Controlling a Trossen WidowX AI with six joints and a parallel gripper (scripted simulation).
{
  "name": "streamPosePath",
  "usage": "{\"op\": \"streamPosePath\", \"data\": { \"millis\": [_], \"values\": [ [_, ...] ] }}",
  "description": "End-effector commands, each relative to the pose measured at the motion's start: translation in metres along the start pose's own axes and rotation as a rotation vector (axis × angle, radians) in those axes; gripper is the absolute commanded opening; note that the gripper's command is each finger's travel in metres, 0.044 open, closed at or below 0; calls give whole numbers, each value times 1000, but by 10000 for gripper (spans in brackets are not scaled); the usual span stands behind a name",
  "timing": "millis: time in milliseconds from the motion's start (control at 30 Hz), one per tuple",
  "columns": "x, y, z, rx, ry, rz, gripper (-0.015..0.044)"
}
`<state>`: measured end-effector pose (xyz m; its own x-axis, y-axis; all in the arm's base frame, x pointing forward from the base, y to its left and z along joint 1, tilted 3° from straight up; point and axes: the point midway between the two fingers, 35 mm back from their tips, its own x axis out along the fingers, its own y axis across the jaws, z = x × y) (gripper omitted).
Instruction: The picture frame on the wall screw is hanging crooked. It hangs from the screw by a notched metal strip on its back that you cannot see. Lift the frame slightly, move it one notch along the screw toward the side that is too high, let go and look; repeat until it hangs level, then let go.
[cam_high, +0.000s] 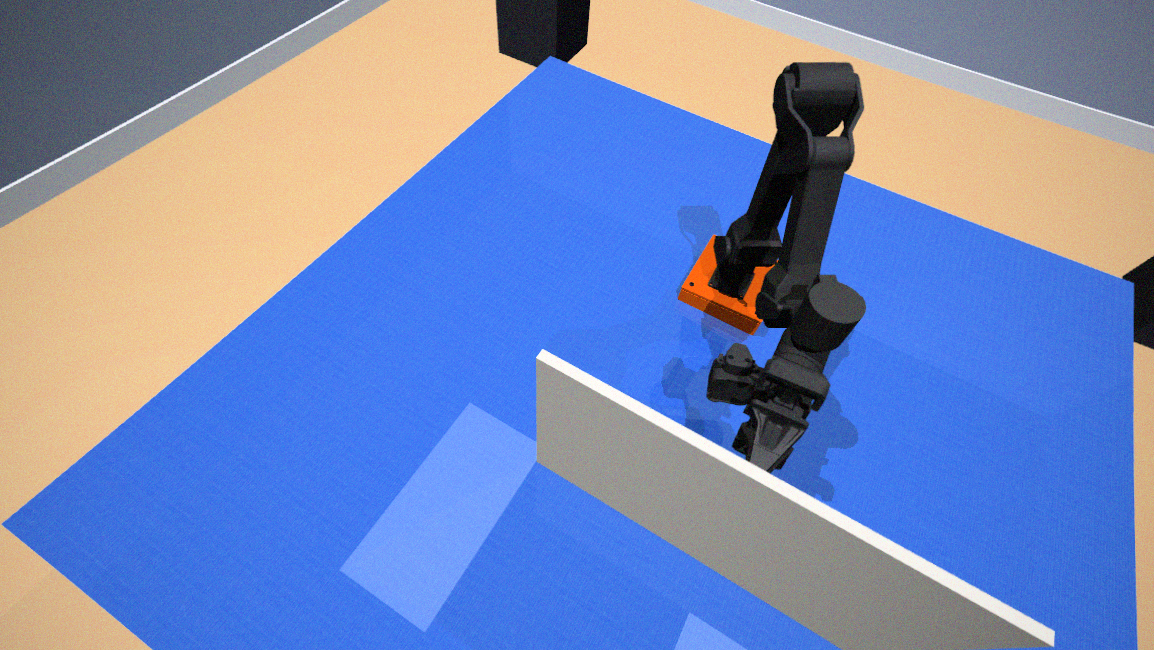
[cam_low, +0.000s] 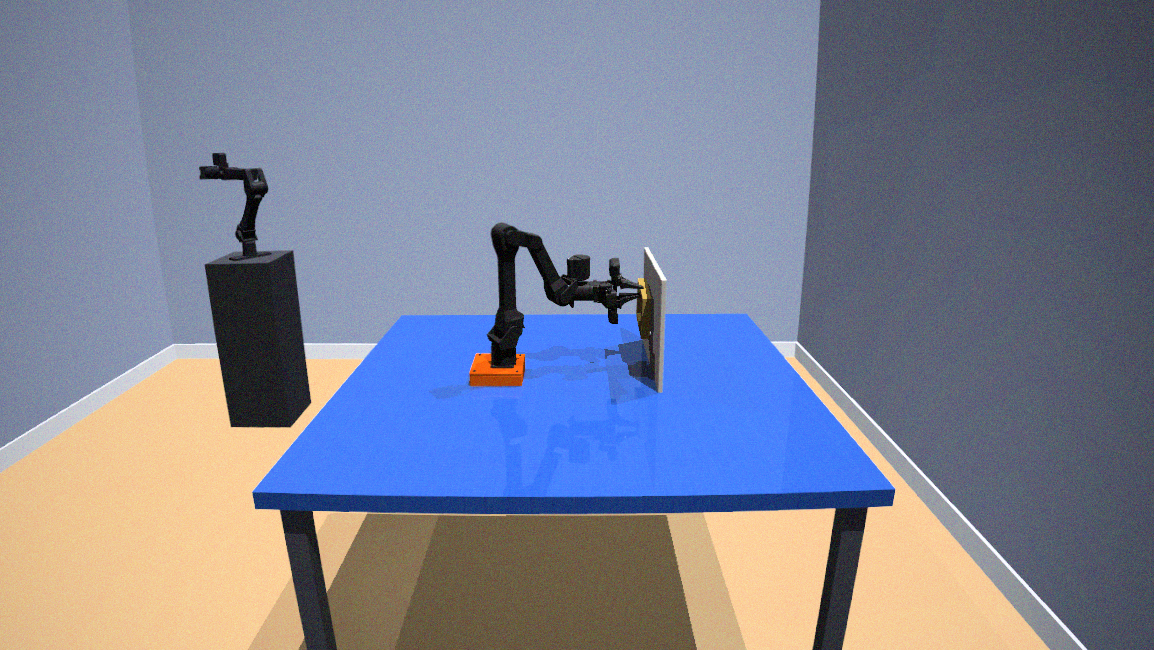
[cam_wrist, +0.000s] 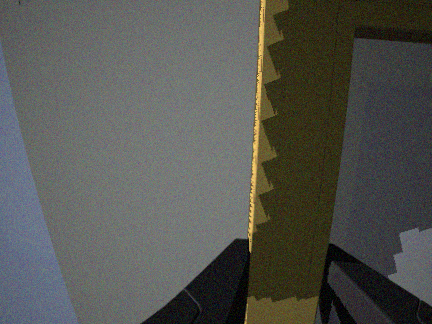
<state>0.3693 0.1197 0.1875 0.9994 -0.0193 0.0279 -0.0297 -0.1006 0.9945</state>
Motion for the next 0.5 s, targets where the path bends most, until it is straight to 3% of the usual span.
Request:
{"op": "streamPosePath", "data": {
  "millis": [0,467],
  "values": [
    [0,0,0,6,-2,6,0],
    [0,-1,0,2,0,3,0]
  ]
}}
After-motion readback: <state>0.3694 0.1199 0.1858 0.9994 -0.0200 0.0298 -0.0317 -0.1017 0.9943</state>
